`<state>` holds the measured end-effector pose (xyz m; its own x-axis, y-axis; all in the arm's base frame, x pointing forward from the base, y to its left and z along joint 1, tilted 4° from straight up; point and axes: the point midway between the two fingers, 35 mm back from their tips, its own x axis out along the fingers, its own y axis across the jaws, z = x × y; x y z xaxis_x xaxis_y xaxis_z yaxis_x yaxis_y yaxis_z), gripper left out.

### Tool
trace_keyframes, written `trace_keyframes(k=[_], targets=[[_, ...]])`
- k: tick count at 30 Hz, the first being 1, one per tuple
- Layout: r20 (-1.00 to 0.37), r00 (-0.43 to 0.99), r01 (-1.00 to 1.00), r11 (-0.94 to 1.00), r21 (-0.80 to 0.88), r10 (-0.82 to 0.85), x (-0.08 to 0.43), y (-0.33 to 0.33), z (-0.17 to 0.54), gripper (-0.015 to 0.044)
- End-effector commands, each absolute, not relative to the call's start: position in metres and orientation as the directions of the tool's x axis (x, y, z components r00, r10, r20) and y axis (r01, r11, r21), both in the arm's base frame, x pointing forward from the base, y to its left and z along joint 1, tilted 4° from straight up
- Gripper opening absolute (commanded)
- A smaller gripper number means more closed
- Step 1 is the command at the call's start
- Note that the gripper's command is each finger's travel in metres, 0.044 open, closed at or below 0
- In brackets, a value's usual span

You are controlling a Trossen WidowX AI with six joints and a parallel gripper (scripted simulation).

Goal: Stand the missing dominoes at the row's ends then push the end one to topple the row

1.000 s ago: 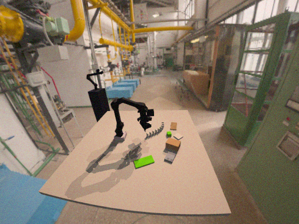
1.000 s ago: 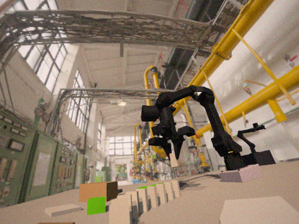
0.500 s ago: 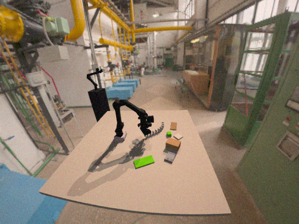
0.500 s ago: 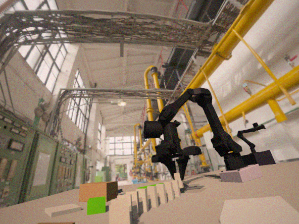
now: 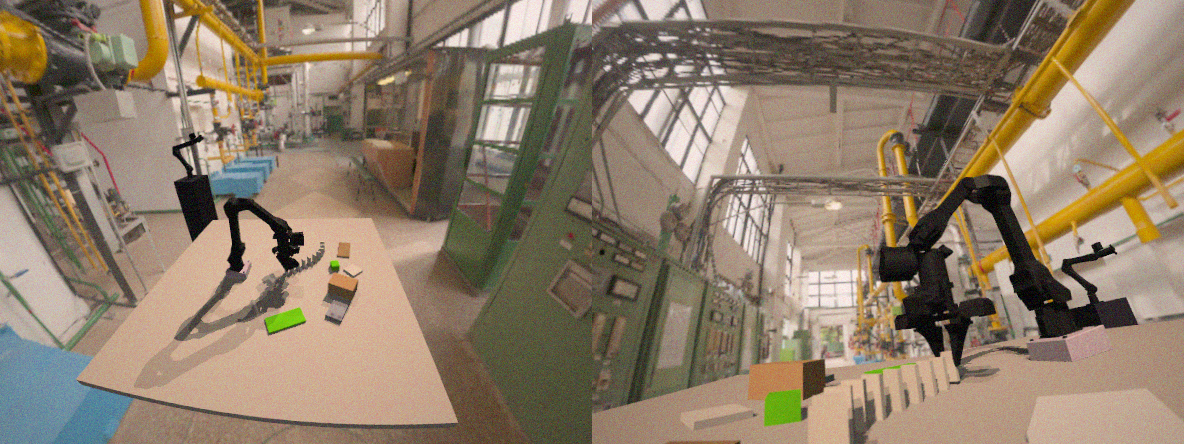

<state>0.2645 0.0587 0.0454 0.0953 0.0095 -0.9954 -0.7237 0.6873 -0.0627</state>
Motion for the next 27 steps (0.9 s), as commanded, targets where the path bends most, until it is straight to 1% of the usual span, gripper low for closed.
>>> trace_keyframes(k=[1,10,11,15,19,23,27], targets=[[-0.995,0.096,-0.728,0.683,-0.065,0.007,0.264,0.058,0.045,0.0186],[-0.995,0.096,-0.728,0.683,-0.065,0.007,0.264,0.058,0.045,0.0422],[-0.995,0.096,-0.728,0.683,-0.065,0.007,0.264,0.058,0.045,0.0440],[-0.995,0.097,-0.729,0.681,-0.067,0.007,0.266,0.059,0.054,0.0440],[-0.995,0.101,-0.731,0.679,-0.070,0.006,0.267,0.061,0.111,0.0440],[-0.995,0.097,-0.725,0.685,-0.064,0.009,0.255,0.059,0.168,0.0440],[-0.995,0.095,-0.724,0.687,-0.062,0.010,0.252,0.058,0.177,0.0440]])
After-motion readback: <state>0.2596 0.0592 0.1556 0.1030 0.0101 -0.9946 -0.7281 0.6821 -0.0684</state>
